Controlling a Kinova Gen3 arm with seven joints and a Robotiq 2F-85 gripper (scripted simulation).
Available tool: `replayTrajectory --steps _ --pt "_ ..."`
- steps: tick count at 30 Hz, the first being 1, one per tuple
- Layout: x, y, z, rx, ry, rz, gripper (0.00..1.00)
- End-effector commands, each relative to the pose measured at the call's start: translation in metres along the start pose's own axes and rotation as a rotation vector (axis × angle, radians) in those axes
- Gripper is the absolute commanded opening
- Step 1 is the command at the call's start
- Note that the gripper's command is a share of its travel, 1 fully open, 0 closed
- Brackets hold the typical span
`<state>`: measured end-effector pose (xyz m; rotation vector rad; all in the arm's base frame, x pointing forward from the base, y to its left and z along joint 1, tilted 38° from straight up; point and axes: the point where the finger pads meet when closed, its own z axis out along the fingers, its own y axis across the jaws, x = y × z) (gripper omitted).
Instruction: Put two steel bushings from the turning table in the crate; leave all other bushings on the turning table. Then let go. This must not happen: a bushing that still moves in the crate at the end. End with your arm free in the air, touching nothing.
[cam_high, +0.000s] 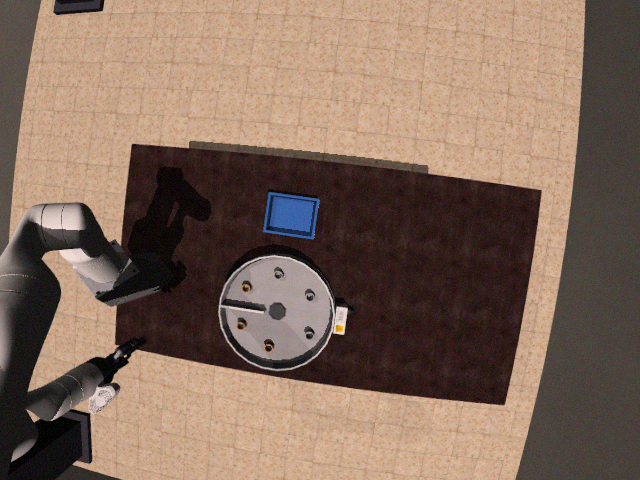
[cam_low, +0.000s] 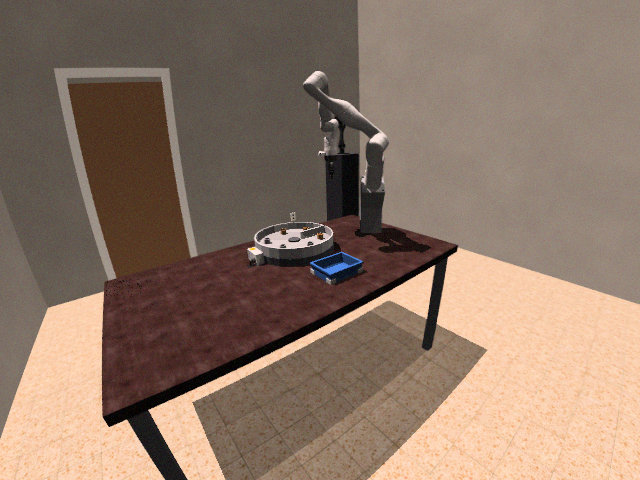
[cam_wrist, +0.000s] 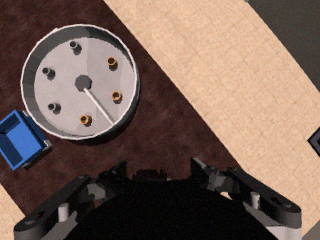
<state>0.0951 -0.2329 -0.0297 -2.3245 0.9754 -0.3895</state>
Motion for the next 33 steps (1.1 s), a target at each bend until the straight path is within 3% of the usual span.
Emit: replayTrajectory --steps 1,17,22,33 --pt "0.000 0.000 0.000 -0.001 0.001 0.000 1.00" --pt "0.000 0.000 0.000 -0.001 0.001 0.000 1.00" --pt "0.015 -0.052 -0.008 -0.001 0.001 0.000 1.00" --pt "0.015 -0.052 -0.008 -0.001 0.001 0.000 1.00"
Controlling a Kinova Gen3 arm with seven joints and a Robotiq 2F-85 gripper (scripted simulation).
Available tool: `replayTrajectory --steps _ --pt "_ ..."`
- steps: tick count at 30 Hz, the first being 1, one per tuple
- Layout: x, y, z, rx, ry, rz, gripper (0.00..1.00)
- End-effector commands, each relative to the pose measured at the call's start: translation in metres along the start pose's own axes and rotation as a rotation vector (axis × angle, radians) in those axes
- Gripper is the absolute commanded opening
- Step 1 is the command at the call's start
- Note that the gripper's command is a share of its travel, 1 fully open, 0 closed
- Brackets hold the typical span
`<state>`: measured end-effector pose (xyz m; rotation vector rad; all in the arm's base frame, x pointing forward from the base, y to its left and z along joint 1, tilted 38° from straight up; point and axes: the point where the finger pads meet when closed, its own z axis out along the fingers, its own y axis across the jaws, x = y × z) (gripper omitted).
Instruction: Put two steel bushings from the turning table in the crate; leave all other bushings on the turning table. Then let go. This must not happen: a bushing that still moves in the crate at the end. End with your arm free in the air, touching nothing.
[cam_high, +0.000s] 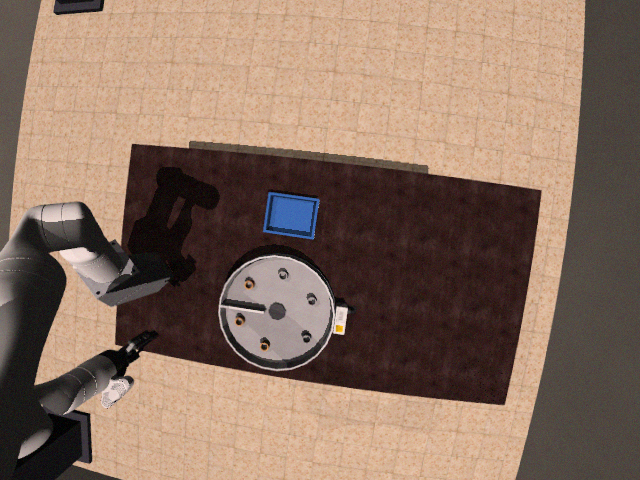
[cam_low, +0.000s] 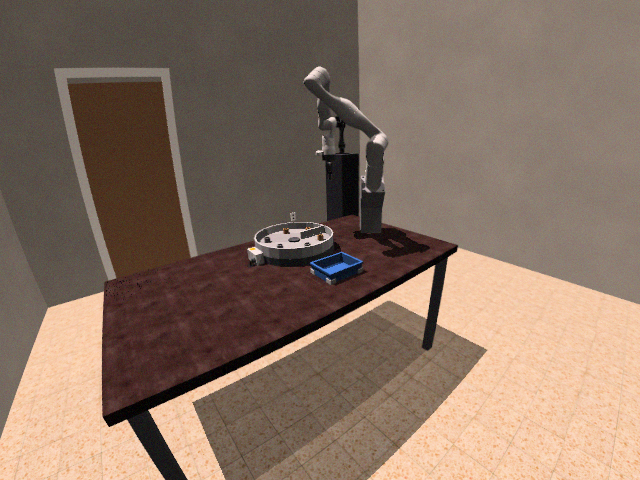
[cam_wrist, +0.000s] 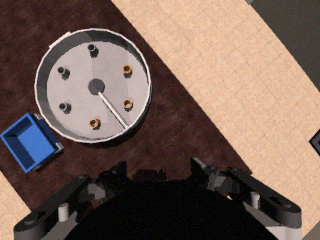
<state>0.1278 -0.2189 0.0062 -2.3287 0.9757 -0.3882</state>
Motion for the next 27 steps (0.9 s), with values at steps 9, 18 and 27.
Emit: replayTrajectory --steps 9,18,27 --pt "0.015 -0.052 -0.008 -0.001 0.001 -0.001 1.00" --pt "0.015 -0.052 -0.008 -0.001 0.001 -0.001 1.00" --pt "0.031 -0.099 -0.015 -0.009 0.005 0.001 1.00"
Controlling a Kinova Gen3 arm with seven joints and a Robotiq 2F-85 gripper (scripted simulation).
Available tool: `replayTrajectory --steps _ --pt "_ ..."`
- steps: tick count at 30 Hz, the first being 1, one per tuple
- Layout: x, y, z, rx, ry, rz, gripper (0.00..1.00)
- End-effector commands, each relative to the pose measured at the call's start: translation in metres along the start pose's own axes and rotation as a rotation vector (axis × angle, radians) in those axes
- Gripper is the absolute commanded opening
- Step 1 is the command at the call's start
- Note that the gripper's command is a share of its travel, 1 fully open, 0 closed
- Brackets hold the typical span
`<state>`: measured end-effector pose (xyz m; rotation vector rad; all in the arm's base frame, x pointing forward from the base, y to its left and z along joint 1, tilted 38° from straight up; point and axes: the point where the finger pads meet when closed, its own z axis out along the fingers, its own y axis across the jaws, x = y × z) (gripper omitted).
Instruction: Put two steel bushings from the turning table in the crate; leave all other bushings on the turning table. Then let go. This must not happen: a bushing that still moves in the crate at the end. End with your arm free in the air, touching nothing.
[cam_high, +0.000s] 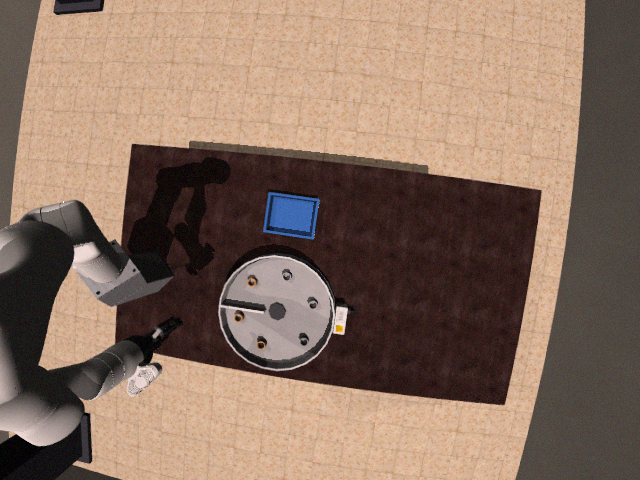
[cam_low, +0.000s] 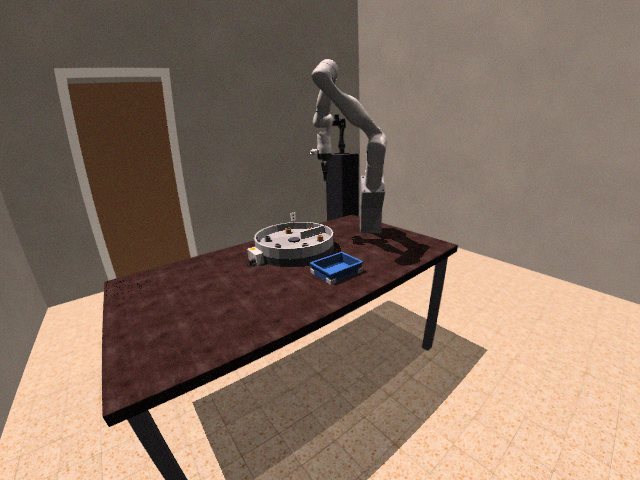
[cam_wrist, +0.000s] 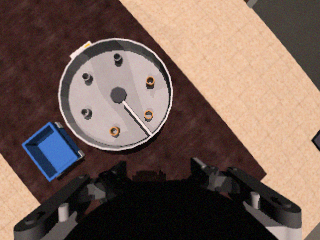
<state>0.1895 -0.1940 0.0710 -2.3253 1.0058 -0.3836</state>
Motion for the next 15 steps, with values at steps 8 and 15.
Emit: replayTrajectory --steps 8,15 --pt "0.003 -0.012 -0.003 0.000 -0.001 -0.019 1.00" --pt "0.018 -0.059 -0.010 -0.007 0.003 -0.015 1.00"
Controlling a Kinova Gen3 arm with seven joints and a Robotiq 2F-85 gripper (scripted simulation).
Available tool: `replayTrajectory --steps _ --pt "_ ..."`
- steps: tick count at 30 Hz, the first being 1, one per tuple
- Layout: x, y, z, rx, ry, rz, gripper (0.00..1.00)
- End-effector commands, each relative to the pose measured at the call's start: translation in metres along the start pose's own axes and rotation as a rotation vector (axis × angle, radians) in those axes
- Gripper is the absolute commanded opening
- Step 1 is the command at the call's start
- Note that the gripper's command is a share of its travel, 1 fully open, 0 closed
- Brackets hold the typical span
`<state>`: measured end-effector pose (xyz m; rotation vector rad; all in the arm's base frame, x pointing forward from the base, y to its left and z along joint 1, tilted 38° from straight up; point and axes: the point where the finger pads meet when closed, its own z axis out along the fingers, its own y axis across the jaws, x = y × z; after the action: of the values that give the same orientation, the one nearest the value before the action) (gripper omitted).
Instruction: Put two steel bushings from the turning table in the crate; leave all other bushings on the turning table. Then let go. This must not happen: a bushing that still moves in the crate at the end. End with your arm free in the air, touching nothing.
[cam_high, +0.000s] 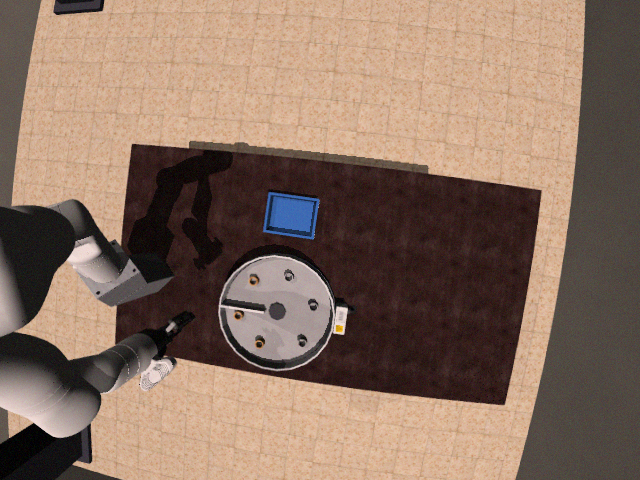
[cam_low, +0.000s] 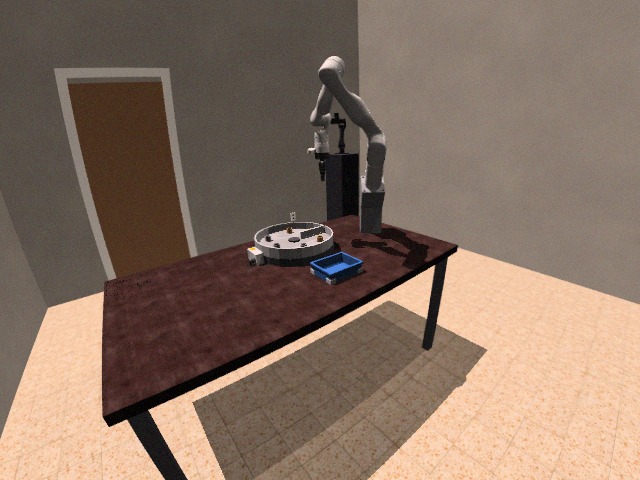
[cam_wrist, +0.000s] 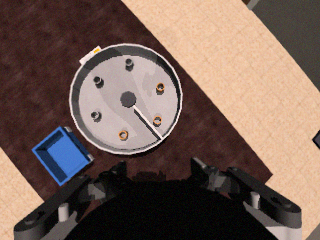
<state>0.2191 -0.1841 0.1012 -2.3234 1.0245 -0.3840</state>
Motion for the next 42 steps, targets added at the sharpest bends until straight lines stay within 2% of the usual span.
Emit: replayTrajectory --steps 1,10,15,27,32,42 --pt "0.004 -0.019 -0.004 -0.001 -0.003 -0.027 1.00" --pt "0.004 -0.019 -0.004 -0.001 -0.003 -0.027 1.00" --pt "0.017 -0.068 -0.010 -0.005 -0.001 -0.019 1.00" --pt "0.017 -0.068 -0.010 -0.005 -0.001 -0.019 1.00" --pt "0.030 -0.117 -0.017 -0.007 0.001 -0.011 1.00" --pt "0.030 -0.117 -0.017 -0.007 0.001 -0.011 1.00"
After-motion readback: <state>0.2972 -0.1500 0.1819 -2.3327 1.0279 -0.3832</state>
